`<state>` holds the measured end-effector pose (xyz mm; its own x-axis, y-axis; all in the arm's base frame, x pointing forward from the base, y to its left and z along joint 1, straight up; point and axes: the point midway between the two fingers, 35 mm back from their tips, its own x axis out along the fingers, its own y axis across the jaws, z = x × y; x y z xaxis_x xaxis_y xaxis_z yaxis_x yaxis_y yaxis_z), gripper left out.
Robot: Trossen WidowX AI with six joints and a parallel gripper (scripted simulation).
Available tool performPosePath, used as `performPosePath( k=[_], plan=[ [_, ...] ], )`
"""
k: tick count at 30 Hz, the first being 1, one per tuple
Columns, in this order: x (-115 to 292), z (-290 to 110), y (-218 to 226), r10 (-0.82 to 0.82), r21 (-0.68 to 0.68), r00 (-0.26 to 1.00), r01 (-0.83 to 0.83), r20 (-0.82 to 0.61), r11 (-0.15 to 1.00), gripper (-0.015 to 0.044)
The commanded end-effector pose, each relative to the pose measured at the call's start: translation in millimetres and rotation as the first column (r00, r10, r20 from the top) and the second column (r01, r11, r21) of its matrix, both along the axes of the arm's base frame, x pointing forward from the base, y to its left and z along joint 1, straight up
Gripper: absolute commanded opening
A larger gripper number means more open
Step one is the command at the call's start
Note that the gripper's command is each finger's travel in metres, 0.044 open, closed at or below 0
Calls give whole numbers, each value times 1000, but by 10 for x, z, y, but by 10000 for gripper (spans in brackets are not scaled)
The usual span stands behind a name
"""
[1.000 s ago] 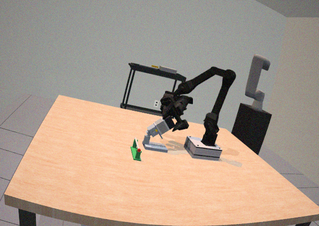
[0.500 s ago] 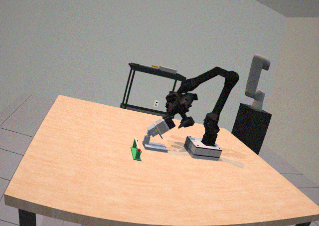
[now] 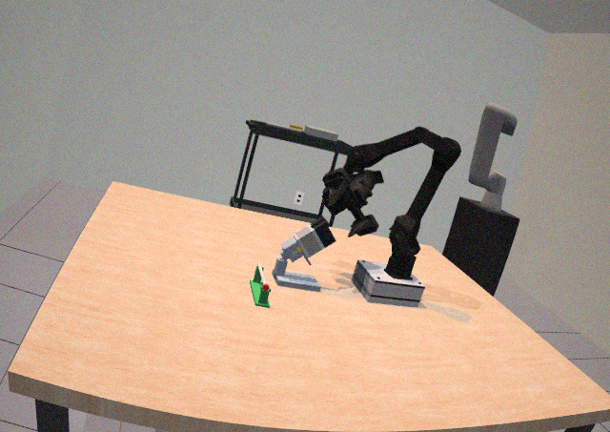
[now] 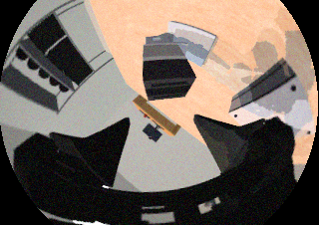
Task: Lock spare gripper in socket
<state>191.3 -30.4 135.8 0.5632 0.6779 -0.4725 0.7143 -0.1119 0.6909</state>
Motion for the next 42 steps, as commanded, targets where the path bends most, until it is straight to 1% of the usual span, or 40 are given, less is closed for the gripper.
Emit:
performPosePath(
  k=[1, 14, 15, 19, 22, 26, 29, 34, 39, 42],
  plan=[
    [-1, 96, 2, 0, -1, 1000, 0, 1, 1000, 440],
    [-3, 377, 4, 0, 14, 1000, 0, -11, 1000, 440],
    [-2, 303, 2, 0, 16, 1000, 0, -13, 1000, 440],
    [-2, 303, 2, 0, 16, 1000, 0, -13, 1000, 440],
    [23, 266, 115, 7, -4, 999, -7, -35, 1000, 361],
    [88, 216, 414, 5, -41, 998, -8, -59, 999, 256],
    [126, 240, 642, -3, -37, 999, 1, -46, 999, 180],
    [127, 367, 992, -6, 31, 1000, 6, -1, 1000, 180],
    [126, 374, 1005, -6, 35, 1000, 6, 1, 999, 180],
    [171, 355, 1006, -4, 4, 1000, 4, -16, 1000, 180]
  ],
)
